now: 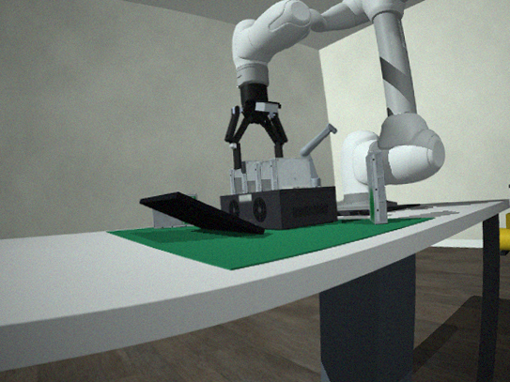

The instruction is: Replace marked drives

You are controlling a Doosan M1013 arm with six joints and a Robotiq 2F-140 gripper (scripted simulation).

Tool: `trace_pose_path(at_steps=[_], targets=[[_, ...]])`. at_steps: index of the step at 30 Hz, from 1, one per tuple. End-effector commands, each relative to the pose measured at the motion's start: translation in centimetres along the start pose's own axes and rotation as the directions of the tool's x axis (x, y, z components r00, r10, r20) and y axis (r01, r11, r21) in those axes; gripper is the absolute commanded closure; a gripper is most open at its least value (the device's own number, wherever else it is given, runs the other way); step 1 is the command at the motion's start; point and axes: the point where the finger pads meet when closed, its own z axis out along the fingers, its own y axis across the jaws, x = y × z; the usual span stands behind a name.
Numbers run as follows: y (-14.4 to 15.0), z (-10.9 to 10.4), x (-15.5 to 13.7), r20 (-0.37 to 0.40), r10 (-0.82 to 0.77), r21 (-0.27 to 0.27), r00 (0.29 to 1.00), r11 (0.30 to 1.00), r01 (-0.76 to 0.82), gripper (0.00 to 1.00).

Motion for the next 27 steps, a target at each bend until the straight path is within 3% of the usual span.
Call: trace_pose_path(at_steps=[1,14,27], targets=[[0.0,0.3,0.0,0.000,0.000,-0.001,1.000,1.000,0.000,0.11],[0.0,3.0,0.0,0.000,0.000,-0.001,1.000,1.000,0.000,0.11],[0.0,3.8,0.0,0.000,0.000,-0.001,1.000,1.000,0.000,0.11]])
